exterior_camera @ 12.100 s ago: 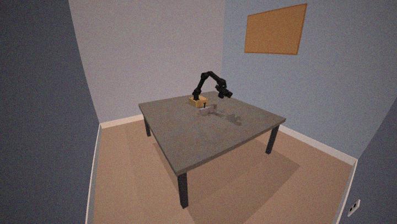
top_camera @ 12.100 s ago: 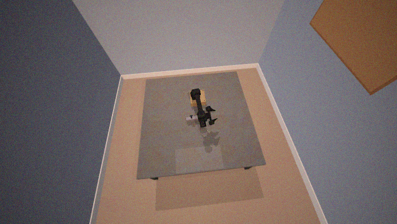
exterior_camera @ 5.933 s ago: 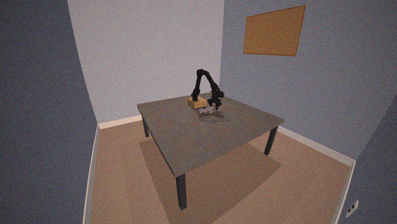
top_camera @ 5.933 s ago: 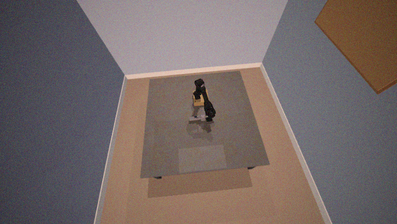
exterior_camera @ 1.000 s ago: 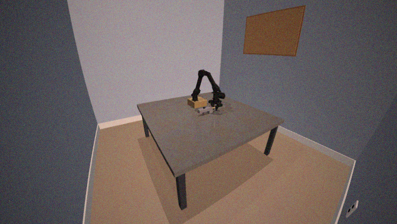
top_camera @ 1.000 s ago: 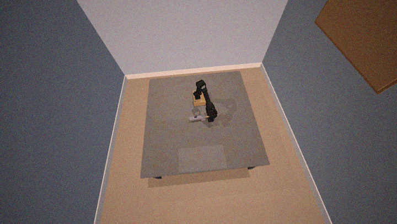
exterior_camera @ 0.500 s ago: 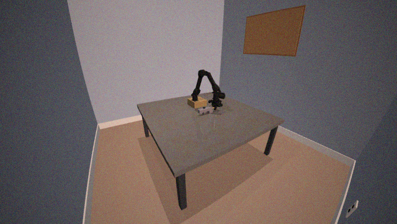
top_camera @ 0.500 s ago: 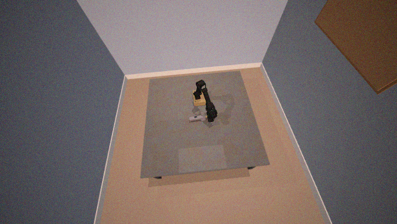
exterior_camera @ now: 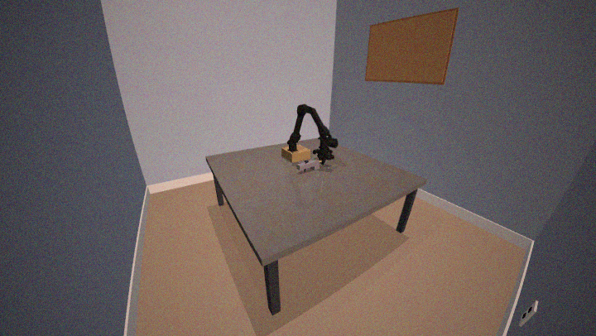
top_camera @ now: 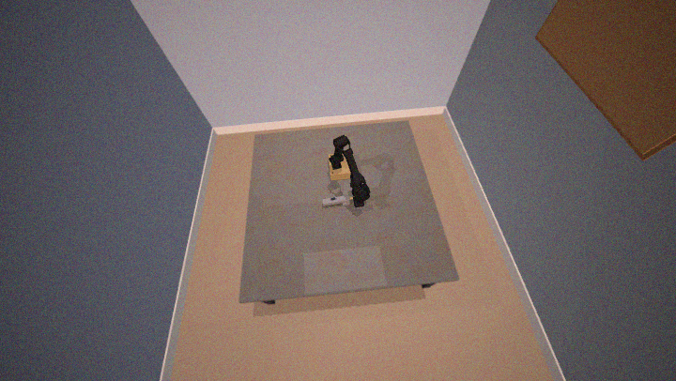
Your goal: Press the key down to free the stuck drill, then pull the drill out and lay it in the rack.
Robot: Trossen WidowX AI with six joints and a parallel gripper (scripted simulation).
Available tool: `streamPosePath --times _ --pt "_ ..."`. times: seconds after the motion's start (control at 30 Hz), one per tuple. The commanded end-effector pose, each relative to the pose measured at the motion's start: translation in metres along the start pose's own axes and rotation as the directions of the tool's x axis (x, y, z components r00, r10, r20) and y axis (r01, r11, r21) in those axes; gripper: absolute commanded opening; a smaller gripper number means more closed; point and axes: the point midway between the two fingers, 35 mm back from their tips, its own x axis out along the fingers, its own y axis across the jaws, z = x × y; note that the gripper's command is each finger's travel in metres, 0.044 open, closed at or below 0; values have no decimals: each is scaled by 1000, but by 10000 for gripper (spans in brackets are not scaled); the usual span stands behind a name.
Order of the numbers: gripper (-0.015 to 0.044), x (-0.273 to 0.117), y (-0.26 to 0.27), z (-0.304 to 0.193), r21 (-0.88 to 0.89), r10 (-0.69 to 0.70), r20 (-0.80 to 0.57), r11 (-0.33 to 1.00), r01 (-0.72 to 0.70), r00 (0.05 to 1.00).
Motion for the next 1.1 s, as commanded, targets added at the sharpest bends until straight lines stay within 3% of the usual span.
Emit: streamPosePath --times 0.0,1.07 --pt "0 0 2 0 -1 3 -2 1000 -3 1000" --pt "0 -2 -2 46 -1 3 2 1000 -3 1000"
